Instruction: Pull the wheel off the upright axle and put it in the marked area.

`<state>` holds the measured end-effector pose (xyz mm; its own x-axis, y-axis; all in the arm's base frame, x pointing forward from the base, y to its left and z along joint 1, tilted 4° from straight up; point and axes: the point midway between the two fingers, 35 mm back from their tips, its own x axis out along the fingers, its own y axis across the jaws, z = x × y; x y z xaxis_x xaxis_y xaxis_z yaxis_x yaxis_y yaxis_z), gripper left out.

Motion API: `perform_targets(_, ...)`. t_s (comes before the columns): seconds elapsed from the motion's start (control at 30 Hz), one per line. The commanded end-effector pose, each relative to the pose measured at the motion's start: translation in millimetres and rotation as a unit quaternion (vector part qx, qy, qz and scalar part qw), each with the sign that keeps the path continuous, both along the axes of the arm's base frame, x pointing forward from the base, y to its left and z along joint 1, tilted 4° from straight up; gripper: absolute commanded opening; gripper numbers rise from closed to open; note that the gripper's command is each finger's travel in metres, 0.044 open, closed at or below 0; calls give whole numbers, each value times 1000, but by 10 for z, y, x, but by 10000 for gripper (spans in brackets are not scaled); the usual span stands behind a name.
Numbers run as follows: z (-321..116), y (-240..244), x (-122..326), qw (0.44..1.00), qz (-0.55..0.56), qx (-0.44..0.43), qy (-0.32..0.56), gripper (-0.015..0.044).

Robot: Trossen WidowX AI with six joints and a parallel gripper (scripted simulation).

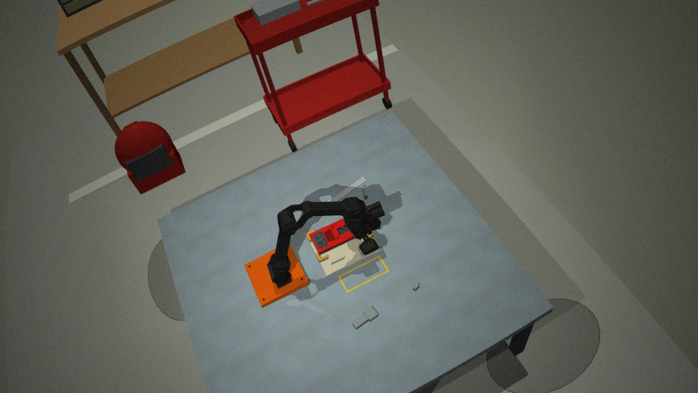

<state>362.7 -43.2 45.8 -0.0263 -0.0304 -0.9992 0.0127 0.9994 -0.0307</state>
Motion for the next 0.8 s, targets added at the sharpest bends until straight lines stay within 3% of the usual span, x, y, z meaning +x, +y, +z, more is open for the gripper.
perform_targets(0.0, -130, 5, -7, 1000, 1, 2, 1, 300)
perform_targets(0.07, -130, 5, -7, 1000, 1, 2, 1, 300)
perform_targets(0.17, -104, 2, -22, 1000, 0, 1, 5, 221)
perform_targets(0.47, -104, 2, -22, 1000, 0, 1, 5, 161)
perform_targets(0.67, -93, 2, -21, 1000, 0, 1, 5, 4)
perform_targets(0.77, -83, 2, -20, 1000, 0, 1, 5, 0)
